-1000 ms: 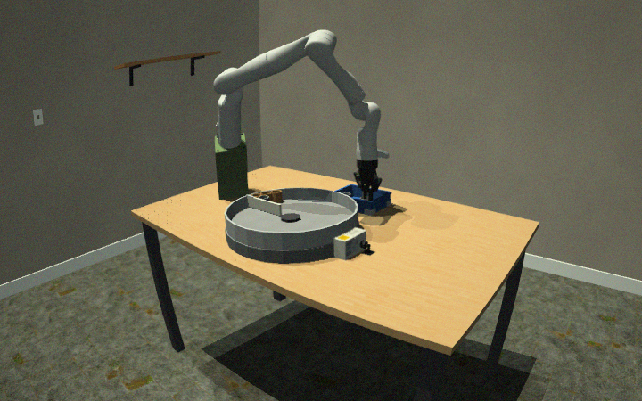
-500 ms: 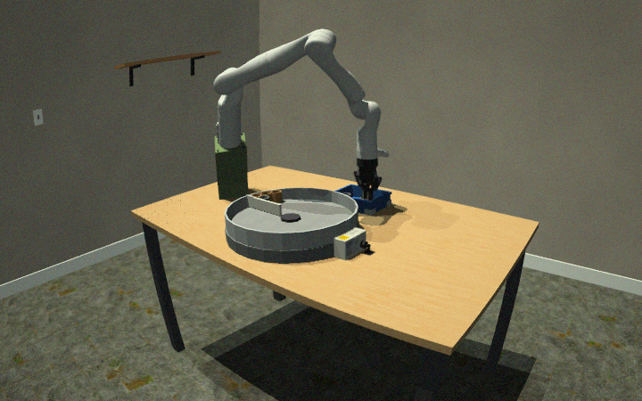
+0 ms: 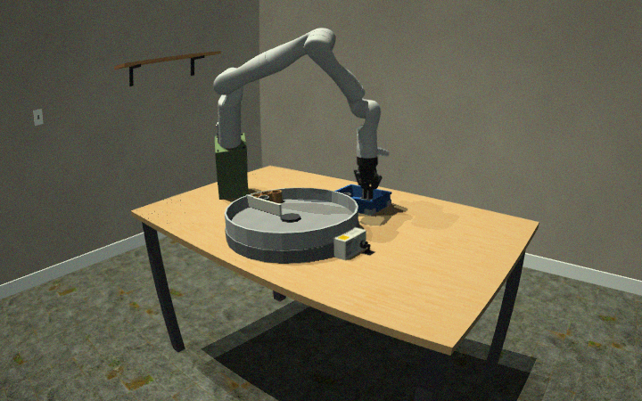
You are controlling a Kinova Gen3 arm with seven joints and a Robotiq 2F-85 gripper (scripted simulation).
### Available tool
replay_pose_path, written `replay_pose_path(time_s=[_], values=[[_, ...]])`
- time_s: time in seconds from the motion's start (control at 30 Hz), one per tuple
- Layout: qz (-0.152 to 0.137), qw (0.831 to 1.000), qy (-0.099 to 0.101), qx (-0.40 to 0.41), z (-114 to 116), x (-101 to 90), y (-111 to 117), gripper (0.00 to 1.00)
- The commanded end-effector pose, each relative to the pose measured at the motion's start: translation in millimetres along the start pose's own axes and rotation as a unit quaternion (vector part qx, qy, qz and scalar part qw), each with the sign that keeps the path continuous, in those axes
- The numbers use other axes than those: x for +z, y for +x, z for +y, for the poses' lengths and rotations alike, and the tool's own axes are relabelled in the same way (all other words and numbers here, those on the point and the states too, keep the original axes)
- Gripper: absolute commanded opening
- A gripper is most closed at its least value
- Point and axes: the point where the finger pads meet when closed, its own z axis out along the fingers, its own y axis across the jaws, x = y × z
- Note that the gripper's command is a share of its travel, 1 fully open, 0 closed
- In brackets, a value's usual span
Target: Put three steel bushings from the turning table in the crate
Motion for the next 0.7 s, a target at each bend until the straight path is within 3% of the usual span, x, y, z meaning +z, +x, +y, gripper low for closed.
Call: replay_pose_path(time_s=[0.0, 0.67], values=[[0.001, 1.0, -0.001, 0.0, 0.7, -1.1, 0.7, 0.19], [0.001, 1.0, -0.001, 0.0, 0.1, -8.9, 0.9, 0.19]])
